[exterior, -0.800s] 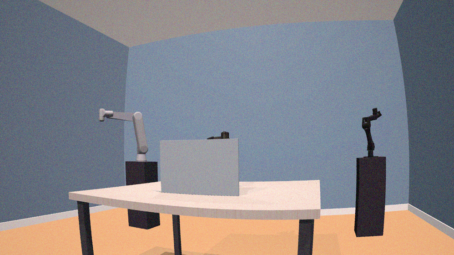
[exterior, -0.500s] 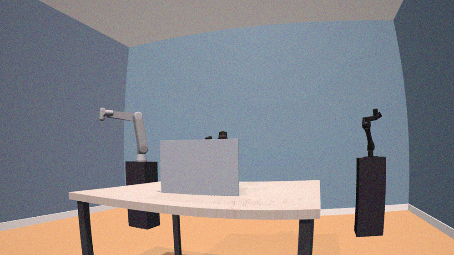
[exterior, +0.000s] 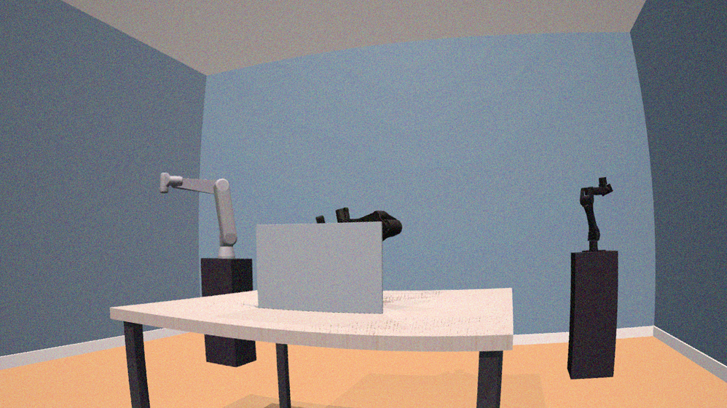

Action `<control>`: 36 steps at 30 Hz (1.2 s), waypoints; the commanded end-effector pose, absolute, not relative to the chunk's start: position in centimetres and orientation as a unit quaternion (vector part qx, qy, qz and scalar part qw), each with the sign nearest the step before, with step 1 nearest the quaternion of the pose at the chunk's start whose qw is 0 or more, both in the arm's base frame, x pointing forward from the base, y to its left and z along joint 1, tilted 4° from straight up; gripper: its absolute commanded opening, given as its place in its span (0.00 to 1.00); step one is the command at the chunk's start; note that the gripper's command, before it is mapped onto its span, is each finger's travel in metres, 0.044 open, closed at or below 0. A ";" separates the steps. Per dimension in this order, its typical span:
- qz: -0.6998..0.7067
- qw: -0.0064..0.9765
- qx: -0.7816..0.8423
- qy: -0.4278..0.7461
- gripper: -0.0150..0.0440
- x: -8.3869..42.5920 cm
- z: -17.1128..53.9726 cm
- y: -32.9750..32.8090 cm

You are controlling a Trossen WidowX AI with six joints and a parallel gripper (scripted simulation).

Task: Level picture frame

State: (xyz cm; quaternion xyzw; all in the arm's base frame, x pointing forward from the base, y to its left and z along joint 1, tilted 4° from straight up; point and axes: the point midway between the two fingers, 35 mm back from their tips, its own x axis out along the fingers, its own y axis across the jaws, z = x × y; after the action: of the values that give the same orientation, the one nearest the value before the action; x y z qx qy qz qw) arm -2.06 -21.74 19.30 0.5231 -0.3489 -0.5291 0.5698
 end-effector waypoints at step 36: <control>-0.045 0.563 0.825 -0.023 0.69 26.0 23.1 -4.4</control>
State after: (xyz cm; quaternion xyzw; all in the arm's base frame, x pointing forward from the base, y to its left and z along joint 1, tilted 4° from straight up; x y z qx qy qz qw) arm 25.11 -7.08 22.67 0.8083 -0.0527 -0.0765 0.5815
